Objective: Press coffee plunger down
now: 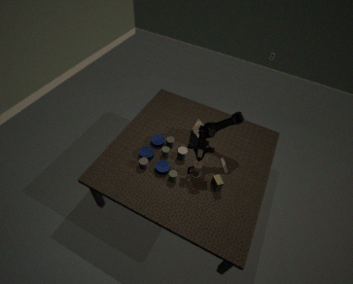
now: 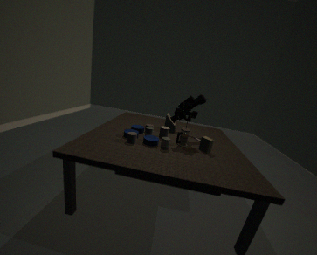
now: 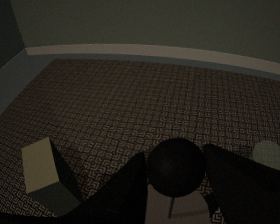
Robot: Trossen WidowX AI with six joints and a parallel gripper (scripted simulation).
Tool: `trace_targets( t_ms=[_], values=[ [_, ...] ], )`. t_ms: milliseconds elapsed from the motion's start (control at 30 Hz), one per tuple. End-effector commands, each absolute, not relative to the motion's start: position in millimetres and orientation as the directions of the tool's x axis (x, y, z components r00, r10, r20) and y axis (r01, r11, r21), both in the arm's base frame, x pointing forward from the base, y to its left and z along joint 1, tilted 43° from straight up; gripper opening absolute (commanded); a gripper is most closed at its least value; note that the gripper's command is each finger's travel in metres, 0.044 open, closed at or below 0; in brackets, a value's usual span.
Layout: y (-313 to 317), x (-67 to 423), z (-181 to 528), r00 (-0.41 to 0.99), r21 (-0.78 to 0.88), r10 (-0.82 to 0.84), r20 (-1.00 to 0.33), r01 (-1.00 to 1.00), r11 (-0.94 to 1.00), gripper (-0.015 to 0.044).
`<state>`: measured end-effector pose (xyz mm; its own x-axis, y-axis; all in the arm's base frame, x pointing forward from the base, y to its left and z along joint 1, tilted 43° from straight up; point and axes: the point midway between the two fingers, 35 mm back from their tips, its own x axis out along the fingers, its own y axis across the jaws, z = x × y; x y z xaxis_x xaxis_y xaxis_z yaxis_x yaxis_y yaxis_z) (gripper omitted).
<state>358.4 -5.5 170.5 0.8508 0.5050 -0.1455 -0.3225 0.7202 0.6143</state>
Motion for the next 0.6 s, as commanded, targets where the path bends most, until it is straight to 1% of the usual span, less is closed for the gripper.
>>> trace_targets(
  t_ms=[0,567],
  values=[
    [11.5,355.0,148.8,0.824,0.646,0.537,-0.178,-0.314,0.696,0.0120],
    [29.5,362.7,134.5,0.826,0.648,0.537,-0.172,-0.316,0.693,0.0120]
  ],
)
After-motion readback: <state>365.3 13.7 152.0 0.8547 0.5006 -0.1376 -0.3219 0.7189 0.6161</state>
